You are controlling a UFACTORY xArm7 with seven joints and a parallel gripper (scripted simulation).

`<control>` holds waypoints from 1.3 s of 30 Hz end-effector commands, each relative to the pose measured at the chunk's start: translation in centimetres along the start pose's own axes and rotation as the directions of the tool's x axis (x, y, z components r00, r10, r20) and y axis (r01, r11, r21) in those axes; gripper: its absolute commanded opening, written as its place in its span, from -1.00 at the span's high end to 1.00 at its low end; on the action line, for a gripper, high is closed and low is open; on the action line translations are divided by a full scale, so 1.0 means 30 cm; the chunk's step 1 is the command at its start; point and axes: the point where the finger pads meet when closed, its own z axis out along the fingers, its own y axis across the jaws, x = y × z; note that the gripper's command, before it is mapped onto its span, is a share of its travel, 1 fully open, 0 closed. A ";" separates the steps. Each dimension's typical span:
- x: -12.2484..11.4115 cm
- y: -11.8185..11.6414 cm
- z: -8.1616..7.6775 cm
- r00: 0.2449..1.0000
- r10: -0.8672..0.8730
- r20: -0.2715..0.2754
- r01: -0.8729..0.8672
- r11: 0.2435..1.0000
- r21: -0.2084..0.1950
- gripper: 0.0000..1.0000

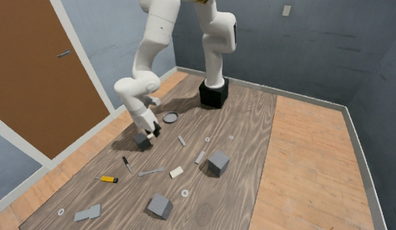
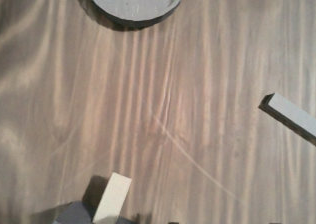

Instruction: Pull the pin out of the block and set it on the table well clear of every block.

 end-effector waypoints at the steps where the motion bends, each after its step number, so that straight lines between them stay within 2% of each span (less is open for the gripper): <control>1: -0.008 -0.002 -0.009 1.000 -0.001 0.007 0.001 1.000 0.002 0.06; 33: -0.012 -0.002 -0.012 1.000 -0.003 0.012 0.003 1.000 0.004 0.06; 39: -0.001 -0.019 0.020 1.000 0.005 0.021 -0.005 1.000 0.001 0.06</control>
